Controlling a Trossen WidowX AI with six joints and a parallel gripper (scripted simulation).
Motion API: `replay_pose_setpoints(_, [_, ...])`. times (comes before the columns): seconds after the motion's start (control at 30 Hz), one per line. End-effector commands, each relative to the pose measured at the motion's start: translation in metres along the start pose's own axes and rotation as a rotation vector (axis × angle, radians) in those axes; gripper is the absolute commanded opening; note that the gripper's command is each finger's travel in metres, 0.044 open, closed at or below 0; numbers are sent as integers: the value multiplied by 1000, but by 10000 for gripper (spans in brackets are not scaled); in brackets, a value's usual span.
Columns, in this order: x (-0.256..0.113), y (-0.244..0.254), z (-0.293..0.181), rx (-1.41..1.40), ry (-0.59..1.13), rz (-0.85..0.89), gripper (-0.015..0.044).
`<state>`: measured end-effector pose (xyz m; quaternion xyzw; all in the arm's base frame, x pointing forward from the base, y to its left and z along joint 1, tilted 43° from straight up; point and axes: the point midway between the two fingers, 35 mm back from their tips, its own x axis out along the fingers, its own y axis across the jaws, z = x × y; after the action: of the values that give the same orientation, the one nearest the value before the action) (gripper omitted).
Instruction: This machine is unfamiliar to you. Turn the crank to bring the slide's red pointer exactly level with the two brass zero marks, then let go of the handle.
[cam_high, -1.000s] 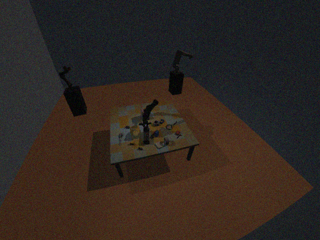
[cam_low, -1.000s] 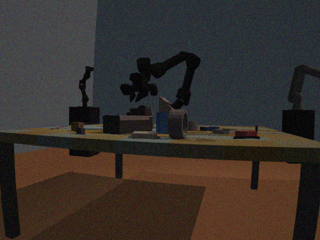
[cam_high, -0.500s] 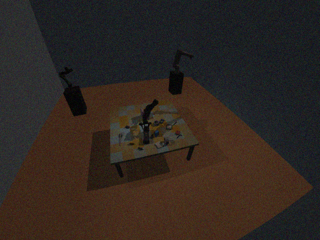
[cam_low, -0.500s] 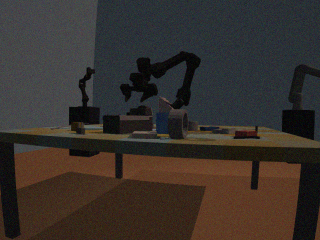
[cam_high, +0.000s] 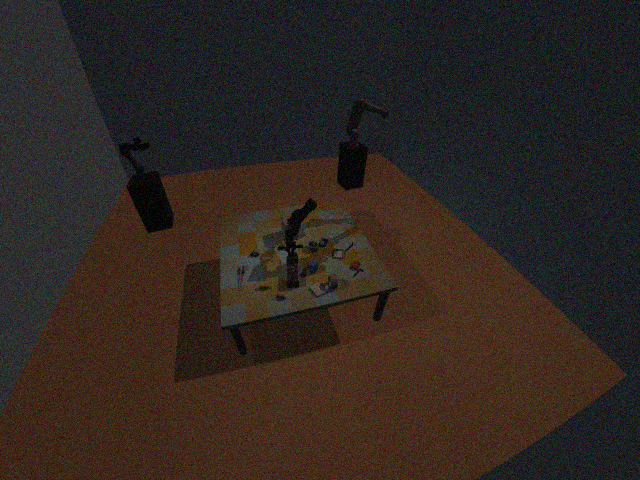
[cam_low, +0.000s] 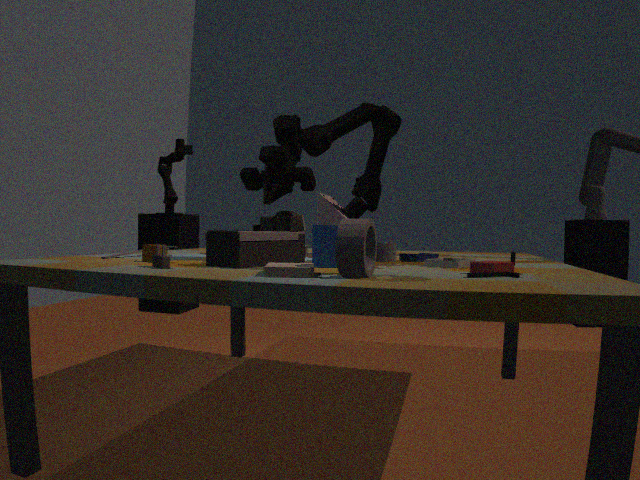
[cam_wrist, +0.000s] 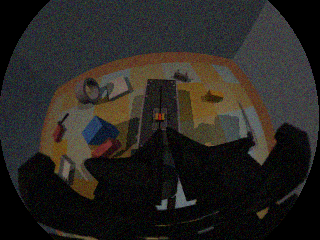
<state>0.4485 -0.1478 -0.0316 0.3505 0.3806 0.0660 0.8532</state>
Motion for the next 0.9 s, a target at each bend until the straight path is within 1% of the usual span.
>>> replay_pose_setpoints(0.0, [0,0,0,0,0,0,0])
replay_pose_setpoints(0.47, [0,0,0,0,0,0,0])
replay_pose_setpoints(0.87, [0,0,0,0,0,0,315])
